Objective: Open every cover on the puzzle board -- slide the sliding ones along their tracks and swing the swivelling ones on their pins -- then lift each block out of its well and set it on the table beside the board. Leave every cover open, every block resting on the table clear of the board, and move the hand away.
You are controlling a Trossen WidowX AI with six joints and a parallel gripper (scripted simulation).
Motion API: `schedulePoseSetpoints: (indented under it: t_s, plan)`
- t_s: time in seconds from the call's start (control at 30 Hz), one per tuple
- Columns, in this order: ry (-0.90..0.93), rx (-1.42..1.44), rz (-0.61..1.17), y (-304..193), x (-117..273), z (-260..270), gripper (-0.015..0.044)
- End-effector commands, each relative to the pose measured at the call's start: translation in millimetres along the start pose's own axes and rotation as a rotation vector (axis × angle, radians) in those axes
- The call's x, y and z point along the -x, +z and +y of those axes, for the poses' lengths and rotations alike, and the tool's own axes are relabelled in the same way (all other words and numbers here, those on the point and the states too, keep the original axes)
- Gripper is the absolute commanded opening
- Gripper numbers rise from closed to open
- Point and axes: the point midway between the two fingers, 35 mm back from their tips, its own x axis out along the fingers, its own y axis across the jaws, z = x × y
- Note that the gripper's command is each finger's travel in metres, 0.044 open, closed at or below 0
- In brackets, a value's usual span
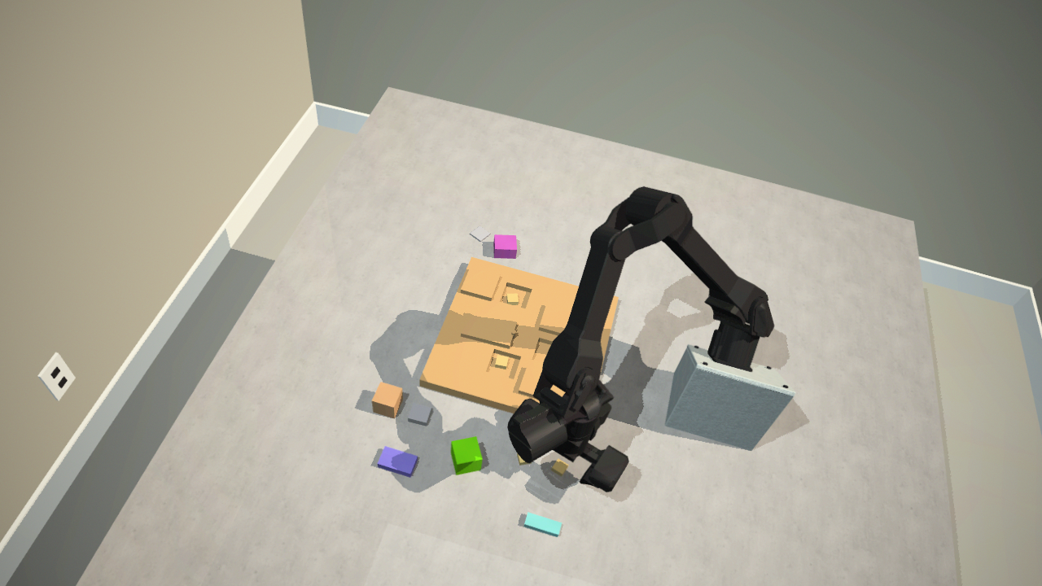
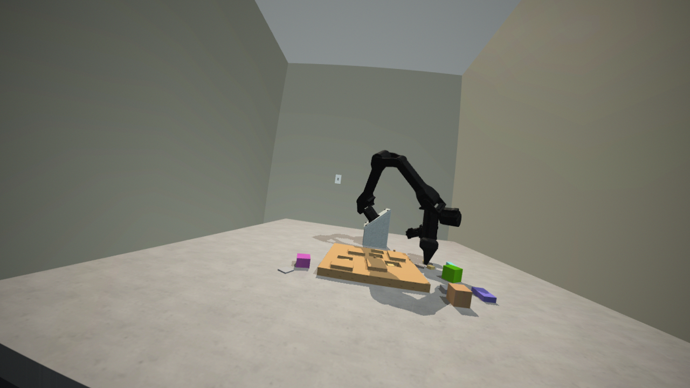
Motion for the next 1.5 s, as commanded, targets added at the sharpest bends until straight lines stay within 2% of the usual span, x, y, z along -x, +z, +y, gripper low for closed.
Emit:
schedulePoseSetpoints:
  t_s: [0.0, 0.77, 1.3, 1.33, 1.47]
  plan:
    - [0.000, -0.002, 0.003, -1, 7, 1, 0.0440]
    - [0.000, 0.002, 0.002, -1, 76, -1, 0.0440]
    - [-0.013, -0.161, 0.037, 19, 87, 61, 0.0020]
    - [-0.013, -0.171, 0.039, 21, 87, 66, 0.0000]
    - [-0.015, -0.216, 0.045, 30, 89, 83, 0.0000]
